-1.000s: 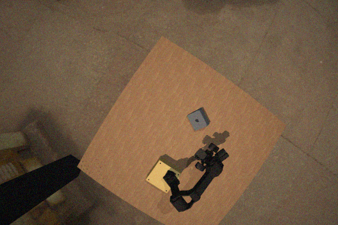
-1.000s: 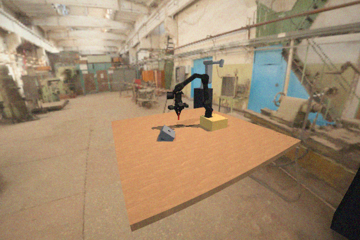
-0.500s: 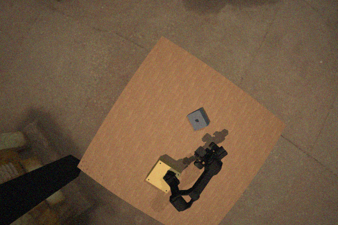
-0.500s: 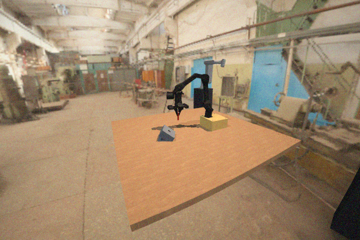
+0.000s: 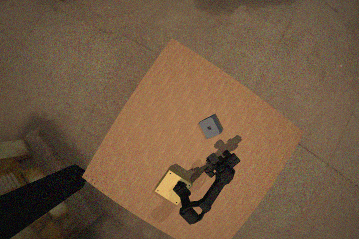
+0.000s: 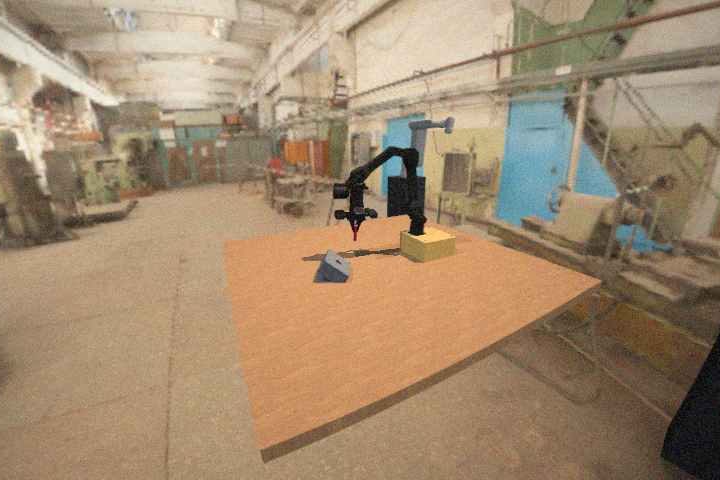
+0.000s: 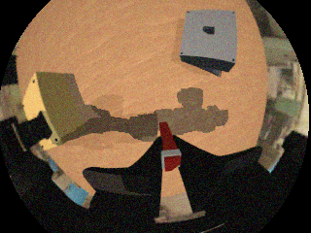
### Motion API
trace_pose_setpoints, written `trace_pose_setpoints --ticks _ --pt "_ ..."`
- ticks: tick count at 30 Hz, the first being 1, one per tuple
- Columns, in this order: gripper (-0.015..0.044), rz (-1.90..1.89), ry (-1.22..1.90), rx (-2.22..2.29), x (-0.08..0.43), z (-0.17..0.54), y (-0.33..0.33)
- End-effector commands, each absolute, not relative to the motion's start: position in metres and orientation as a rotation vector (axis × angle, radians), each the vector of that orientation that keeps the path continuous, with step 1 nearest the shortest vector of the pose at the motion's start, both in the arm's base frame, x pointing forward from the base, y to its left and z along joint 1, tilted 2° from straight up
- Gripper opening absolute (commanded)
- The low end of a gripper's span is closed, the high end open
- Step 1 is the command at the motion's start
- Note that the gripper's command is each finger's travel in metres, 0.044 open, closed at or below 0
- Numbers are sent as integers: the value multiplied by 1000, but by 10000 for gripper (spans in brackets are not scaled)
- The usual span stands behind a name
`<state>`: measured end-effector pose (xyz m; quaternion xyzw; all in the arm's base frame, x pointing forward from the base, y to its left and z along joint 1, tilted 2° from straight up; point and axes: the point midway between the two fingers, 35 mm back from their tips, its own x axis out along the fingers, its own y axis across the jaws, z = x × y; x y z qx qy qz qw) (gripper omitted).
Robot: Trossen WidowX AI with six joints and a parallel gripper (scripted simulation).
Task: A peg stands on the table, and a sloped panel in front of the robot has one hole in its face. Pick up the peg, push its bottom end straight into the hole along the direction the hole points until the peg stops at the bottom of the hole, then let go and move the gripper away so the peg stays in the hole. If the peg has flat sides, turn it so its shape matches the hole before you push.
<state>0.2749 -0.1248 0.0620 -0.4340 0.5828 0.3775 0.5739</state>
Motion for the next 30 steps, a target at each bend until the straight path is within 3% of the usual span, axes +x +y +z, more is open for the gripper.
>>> trace_pose_setpoints --ticks 1,30 --pt "0 845 1380 -1002 278 63 -123" --pt "0 634 1431 -892 293 65 -108"
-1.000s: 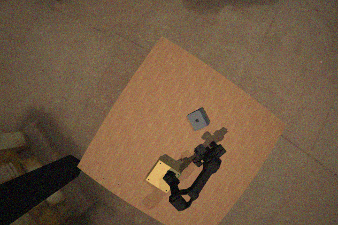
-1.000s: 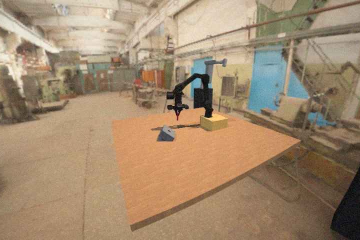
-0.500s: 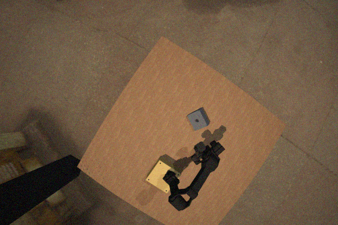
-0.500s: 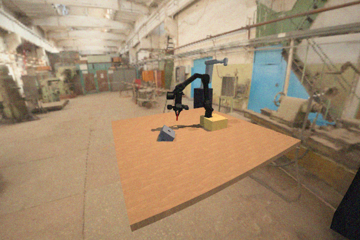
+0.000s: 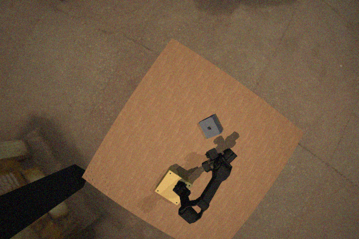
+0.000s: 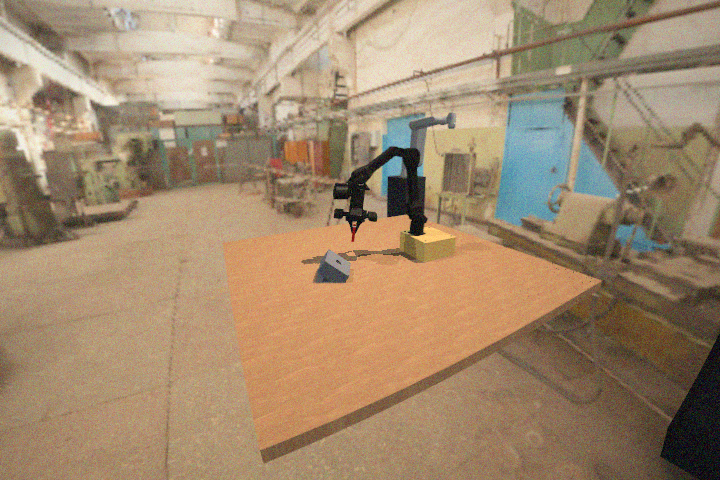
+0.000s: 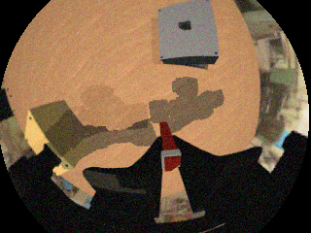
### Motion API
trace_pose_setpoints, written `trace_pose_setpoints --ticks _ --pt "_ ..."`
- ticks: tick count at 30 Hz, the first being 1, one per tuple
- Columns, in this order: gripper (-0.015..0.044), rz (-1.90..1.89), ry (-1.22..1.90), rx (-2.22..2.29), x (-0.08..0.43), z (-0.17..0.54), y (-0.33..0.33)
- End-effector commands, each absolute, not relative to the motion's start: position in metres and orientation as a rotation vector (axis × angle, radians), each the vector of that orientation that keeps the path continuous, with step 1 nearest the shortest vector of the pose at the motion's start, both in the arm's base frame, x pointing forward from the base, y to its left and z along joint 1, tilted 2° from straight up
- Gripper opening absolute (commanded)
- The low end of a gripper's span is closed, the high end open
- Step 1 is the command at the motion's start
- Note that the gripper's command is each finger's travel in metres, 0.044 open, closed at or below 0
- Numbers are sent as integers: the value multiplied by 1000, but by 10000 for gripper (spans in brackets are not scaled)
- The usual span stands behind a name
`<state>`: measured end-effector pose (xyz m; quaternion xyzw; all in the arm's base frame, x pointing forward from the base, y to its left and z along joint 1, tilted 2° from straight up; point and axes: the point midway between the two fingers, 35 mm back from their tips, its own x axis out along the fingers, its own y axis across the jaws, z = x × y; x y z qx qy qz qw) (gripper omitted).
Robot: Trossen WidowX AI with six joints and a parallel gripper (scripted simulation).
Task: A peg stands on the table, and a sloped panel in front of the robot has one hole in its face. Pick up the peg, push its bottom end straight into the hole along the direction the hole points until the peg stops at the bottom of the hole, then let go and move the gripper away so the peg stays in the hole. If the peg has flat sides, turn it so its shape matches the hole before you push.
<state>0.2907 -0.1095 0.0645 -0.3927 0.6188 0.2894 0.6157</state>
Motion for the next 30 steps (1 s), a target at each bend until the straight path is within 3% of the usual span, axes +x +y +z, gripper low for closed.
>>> trace_pose_setpoints --ticks 1,30 --pt "0 627 1432 -888 293 65 -108" --pt "0 416 1445 -768 308 68 -91"
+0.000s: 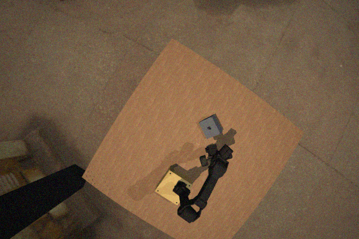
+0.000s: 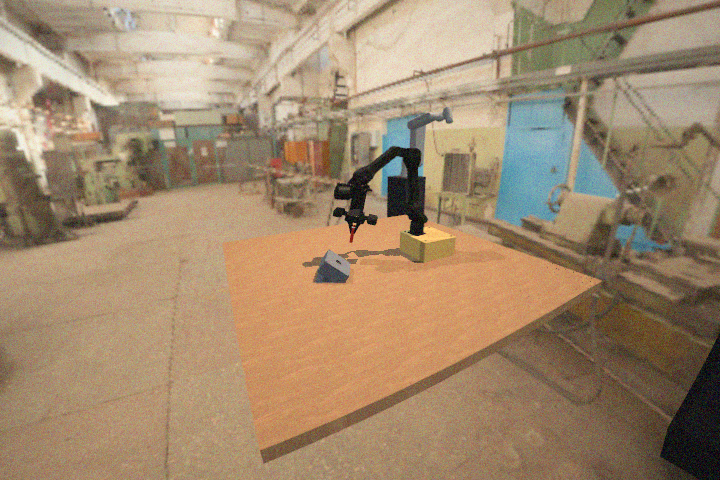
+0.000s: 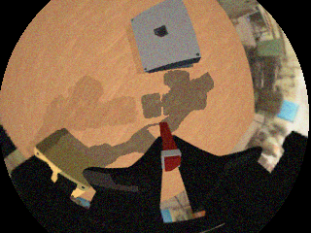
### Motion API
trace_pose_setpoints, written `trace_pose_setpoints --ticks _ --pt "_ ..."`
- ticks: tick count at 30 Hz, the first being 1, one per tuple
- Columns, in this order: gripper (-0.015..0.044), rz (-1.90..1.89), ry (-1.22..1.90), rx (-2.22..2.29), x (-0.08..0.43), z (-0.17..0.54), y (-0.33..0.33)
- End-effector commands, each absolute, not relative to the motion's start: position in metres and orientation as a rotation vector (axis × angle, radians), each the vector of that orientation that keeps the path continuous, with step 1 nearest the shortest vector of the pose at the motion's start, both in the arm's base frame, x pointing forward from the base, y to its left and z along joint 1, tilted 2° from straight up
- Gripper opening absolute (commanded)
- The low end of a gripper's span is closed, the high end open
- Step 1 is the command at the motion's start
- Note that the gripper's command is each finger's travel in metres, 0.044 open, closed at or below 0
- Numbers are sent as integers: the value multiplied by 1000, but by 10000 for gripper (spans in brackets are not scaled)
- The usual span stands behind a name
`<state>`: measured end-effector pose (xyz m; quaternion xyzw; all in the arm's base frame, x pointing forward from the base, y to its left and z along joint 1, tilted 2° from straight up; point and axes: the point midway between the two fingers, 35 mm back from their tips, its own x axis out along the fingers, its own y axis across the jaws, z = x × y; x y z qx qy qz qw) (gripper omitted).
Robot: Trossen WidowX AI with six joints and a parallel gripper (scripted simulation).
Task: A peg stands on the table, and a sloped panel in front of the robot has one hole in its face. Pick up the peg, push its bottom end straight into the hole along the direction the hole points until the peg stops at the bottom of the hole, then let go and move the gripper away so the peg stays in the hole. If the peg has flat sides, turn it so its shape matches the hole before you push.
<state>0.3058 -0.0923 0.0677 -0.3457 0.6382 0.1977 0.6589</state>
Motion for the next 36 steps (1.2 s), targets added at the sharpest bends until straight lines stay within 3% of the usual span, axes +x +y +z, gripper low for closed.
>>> trace_pose_setpoints --ticks 1,36 --pt "0 409 1445 -764 308 68 -90" --pt "0 165 1414 -603 324 73 -67"
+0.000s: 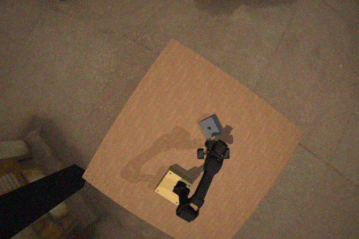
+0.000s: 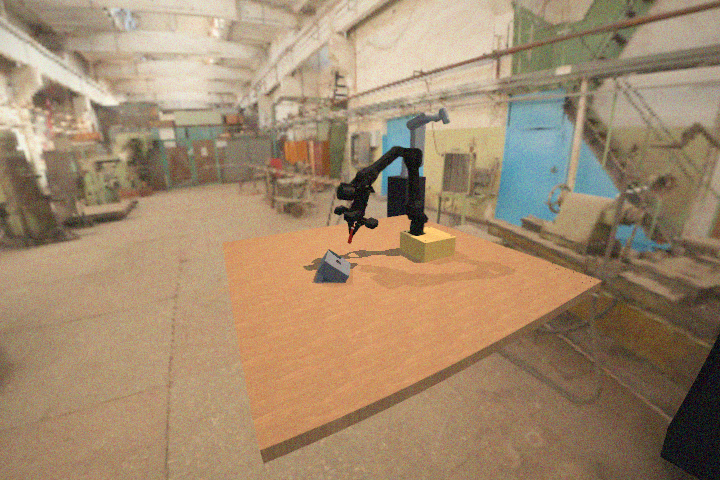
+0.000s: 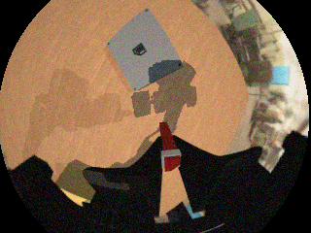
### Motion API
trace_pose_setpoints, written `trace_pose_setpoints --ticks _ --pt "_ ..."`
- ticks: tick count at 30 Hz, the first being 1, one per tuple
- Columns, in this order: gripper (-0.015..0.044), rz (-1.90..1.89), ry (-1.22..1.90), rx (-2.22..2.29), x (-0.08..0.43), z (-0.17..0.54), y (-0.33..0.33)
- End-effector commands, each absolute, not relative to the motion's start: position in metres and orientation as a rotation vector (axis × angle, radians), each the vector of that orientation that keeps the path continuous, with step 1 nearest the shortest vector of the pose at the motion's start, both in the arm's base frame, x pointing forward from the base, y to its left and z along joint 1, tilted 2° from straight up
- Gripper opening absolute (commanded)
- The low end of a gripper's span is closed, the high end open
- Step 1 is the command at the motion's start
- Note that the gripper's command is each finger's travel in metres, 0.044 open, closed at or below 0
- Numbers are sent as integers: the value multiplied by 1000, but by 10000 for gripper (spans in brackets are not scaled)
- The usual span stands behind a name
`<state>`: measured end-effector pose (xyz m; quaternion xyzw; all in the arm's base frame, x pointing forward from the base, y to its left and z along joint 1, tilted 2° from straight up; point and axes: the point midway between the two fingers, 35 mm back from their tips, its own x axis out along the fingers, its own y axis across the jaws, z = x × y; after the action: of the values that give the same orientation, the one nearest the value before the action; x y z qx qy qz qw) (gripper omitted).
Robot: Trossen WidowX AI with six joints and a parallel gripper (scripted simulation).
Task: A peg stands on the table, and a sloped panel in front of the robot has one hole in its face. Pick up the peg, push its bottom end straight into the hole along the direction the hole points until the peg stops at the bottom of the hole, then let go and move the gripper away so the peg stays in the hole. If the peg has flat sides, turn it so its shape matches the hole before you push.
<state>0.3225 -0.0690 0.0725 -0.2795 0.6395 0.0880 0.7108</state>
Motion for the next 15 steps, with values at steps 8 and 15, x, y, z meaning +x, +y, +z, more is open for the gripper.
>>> trace_pose_setpoints --ticks 8,15 --pt "0 113 1400 -564 327 74 -61" --pt "0 67 1387 -528 330 75 -56"
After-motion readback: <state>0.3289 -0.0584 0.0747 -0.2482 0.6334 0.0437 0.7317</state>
